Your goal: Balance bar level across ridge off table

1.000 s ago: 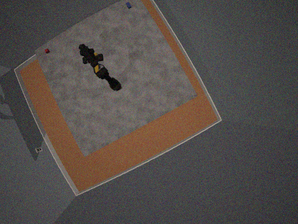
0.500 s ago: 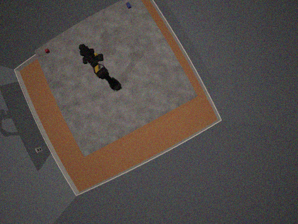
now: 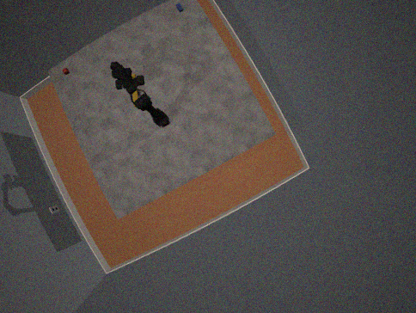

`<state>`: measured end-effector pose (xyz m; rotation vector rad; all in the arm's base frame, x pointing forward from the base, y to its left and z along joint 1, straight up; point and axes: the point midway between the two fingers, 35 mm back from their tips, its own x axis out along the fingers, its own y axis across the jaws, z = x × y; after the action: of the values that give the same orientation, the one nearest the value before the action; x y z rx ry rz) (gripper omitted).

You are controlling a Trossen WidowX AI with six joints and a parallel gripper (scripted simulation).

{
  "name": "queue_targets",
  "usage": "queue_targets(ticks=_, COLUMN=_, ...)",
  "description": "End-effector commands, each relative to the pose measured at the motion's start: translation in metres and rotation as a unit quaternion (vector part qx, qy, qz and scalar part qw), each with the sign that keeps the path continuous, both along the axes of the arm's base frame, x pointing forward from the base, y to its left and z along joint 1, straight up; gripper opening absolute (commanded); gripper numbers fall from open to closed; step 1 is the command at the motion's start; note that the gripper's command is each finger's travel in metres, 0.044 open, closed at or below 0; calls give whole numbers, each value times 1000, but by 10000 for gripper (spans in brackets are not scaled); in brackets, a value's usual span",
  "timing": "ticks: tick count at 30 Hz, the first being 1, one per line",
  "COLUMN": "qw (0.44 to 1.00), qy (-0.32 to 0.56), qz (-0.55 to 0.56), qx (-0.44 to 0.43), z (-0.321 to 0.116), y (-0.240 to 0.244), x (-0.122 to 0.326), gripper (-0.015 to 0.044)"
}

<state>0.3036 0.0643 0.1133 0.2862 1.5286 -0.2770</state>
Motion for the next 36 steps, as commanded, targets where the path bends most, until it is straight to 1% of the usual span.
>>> queue_targets(ticks=1, qw=1000, qy=-1, qz=-1, qx=2, z=0, y=1, x=0, gripper=0)
queue_targets(ticks=36, qw=1000, qy=-1, qz=-1, qx=2, z=-3, y=1, x=0, gripper=0)
